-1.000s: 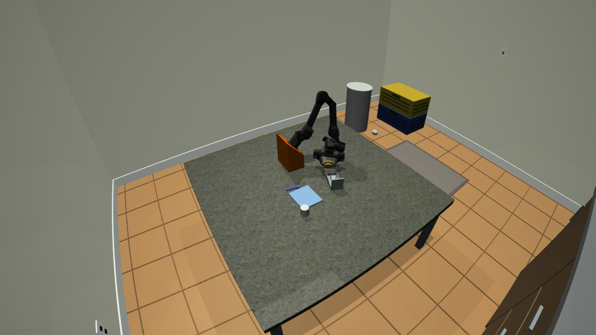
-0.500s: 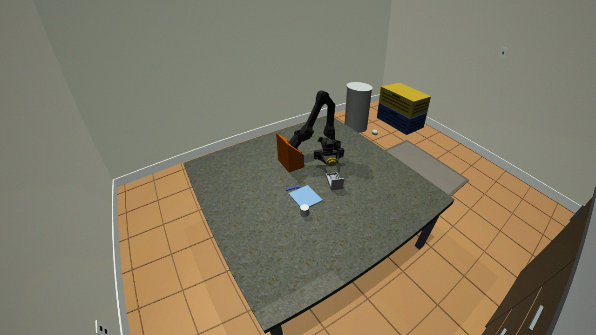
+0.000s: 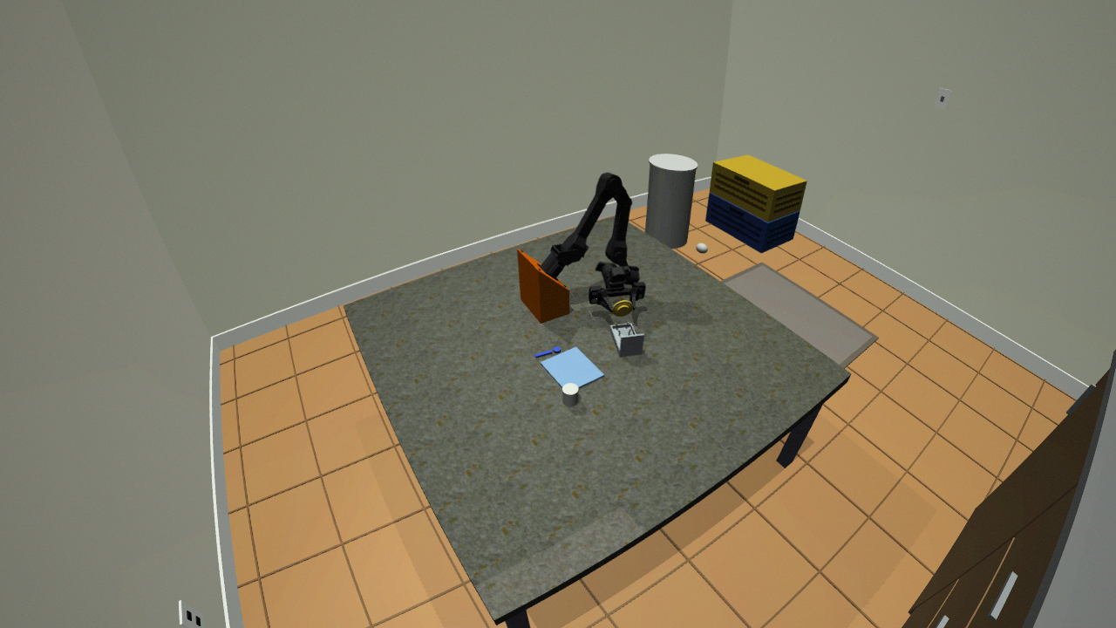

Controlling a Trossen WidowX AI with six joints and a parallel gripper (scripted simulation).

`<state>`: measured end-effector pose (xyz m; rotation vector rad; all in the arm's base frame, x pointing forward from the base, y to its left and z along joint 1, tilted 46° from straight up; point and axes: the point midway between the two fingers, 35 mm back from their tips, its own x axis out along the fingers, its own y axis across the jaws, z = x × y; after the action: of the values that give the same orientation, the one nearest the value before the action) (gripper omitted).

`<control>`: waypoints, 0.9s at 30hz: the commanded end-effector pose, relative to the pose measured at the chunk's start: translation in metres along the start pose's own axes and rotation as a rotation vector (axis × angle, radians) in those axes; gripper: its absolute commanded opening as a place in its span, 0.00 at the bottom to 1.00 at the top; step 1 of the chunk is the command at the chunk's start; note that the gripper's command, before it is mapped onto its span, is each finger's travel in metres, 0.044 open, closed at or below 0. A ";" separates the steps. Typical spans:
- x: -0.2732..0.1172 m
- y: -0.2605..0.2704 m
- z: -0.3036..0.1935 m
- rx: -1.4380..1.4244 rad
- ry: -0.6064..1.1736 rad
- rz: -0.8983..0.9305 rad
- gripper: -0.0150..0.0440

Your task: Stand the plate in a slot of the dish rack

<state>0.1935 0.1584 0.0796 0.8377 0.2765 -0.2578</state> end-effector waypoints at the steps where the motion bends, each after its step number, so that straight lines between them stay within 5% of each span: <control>1: 0.006 -0.002 -0.007 -0.010 -0.001 -0.005 0.25; 27: 0.036 -0.002 -0.010 0.022 -0.002 0.009 0.25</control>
<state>0.2243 0.1616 0.0632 0.8719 0.2647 -0.2520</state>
